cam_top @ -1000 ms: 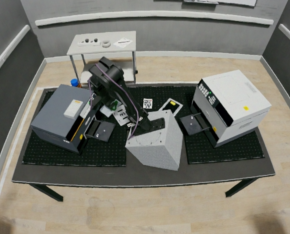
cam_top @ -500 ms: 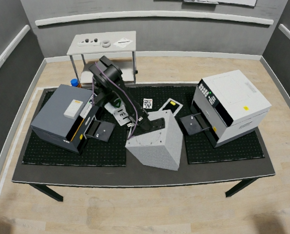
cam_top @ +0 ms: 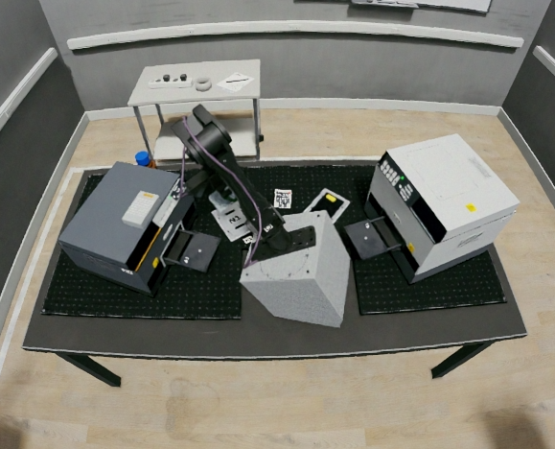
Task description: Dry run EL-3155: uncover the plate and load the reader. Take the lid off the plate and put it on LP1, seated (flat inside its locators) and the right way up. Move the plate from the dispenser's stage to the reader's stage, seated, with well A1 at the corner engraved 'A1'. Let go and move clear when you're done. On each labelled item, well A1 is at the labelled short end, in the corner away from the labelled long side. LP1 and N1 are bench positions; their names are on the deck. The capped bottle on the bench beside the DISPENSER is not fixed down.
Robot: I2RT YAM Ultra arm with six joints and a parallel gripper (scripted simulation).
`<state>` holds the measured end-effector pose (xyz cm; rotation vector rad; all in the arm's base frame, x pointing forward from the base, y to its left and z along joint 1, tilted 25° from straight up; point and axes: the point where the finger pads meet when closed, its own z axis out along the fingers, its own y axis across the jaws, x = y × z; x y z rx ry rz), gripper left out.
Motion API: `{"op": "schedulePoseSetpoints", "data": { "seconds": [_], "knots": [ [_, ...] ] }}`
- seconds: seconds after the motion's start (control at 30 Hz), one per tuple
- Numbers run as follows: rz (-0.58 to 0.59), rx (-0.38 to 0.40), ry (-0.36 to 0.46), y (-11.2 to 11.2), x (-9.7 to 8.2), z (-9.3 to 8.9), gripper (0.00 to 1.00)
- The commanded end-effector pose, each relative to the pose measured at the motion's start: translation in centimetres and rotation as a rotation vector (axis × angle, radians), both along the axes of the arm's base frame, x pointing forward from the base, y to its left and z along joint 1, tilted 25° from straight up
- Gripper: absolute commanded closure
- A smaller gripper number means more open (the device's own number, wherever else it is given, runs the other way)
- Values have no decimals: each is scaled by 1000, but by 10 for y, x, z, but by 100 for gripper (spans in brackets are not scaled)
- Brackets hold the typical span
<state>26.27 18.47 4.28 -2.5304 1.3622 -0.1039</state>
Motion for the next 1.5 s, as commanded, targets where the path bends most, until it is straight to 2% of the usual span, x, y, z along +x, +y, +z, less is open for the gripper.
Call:
{"op": "schedulePoseSetpoints", "data": {
  "seconds": [0.0, 0.7, 0.77, 1.03, 1.47],
  "knots": [
    [-33, 7, 10, -2, 7, 4, 14],
    [-214, 24, 70, -41, 37, -11, 14],
    [-202, 29, 53, -44, 44, -11, 14],
    [-304, 40, 88, -62, 54, -18, 14],
    [-389, 55, 107, -87, 69, -27, 14]
  ]
}}
